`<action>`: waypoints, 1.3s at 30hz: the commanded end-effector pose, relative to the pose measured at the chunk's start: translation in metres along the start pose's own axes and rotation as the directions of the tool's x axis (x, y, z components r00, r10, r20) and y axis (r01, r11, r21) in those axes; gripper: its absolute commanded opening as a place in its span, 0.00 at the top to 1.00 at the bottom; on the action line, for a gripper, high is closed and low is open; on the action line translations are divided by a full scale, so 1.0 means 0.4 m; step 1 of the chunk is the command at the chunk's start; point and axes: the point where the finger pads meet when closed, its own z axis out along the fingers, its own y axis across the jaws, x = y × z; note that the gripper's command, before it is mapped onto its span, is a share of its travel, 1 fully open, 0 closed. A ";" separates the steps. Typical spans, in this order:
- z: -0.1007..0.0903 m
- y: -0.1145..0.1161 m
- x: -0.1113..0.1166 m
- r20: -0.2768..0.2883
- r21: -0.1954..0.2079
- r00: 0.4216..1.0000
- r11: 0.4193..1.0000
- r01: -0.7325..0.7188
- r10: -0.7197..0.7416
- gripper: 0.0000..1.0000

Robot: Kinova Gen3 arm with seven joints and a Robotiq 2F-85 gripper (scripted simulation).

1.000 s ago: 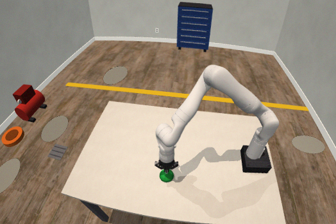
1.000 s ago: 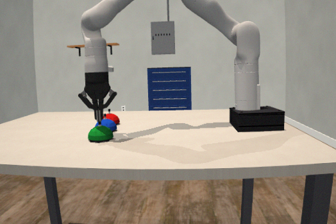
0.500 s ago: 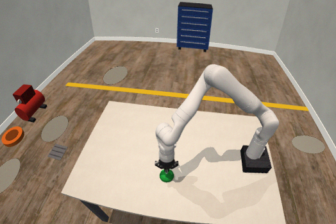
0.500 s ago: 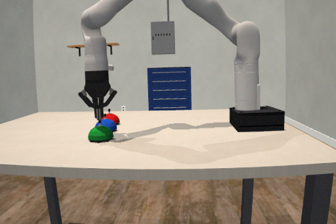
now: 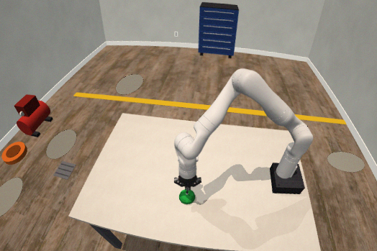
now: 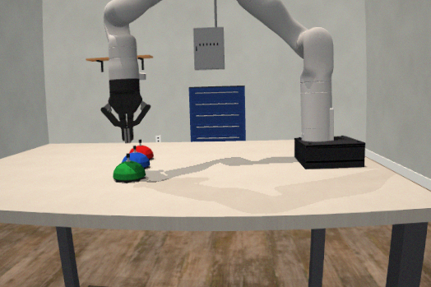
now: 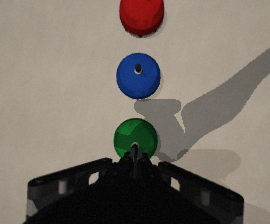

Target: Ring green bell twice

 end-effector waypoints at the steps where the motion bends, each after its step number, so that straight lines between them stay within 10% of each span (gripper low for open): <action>1: -0.032 -0.009 0.002 0.001 0.013 1.000 1.000 -0.002 0.002 1.00; 39: -0.093 -0.009 0.002 0.001 0.013 1.000 1.000 -0.002 0.002 1.00</action>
